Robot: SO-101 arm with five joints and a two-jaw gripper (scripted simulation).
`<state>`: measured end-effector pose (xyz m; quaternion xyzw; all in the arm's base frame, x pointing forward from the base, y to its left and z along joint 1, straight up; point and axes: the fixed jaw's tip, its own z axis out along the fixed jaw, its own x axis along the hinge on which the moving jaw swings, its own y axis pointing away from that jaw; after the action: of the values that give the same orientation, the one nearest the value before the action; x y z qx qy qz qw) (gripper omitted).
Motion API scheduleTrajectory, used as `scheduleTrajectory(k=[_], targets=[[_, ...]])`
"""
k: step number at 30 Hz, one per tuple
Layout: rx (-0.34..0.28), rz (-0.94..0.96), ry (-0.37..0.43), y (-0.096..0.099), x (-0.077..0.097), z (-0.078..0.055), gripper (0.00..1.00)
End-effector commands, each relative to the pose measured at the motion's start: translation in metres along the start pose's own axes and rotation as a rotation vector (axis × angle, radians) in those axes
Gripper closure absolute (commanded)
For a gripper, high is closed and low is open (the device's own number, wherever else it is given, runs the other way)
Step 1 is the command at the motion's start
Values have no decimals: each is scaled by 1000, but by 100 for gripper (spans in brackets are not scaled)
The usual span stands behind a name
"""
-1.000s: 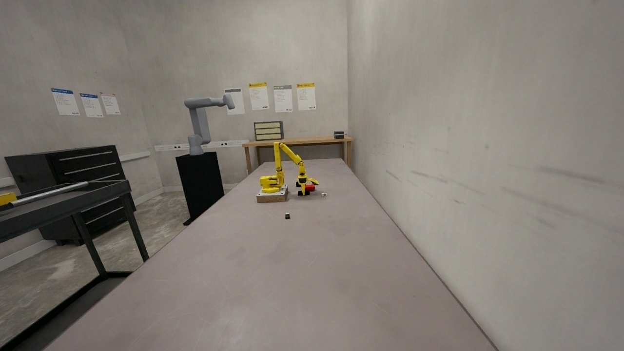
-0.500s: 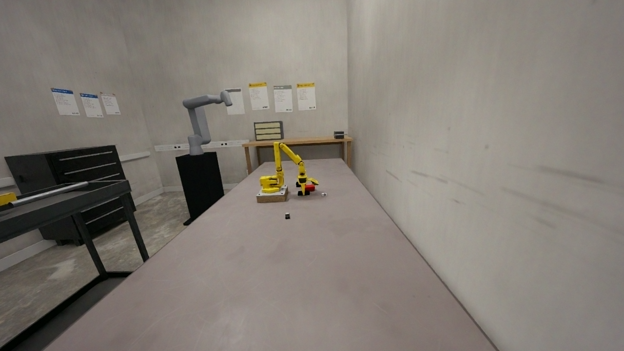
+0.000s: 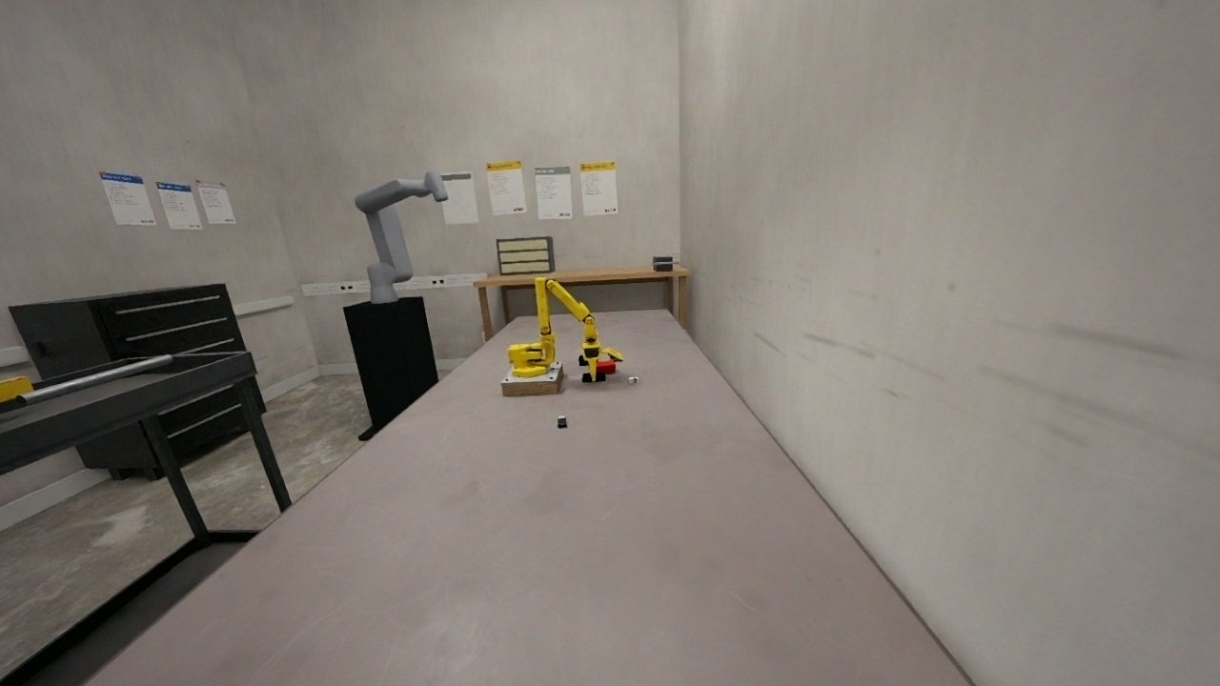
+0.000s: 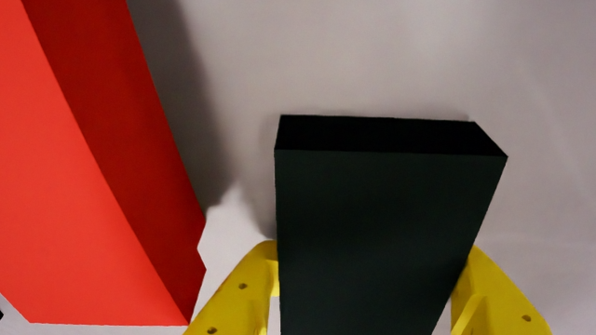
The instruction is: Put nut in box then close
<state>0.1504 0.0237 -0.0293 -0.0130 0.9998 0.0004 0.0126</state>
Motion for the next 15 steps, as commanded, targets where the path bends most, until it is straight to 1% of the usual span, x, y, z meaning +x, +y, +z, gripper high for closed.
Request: scheduleTrajectory(k=[1,7,15], targets=[[0,13,21,-1,5,3,80],[0,13,21,-1,4,1,80],[0,13,21,-1,2,-8,80]])
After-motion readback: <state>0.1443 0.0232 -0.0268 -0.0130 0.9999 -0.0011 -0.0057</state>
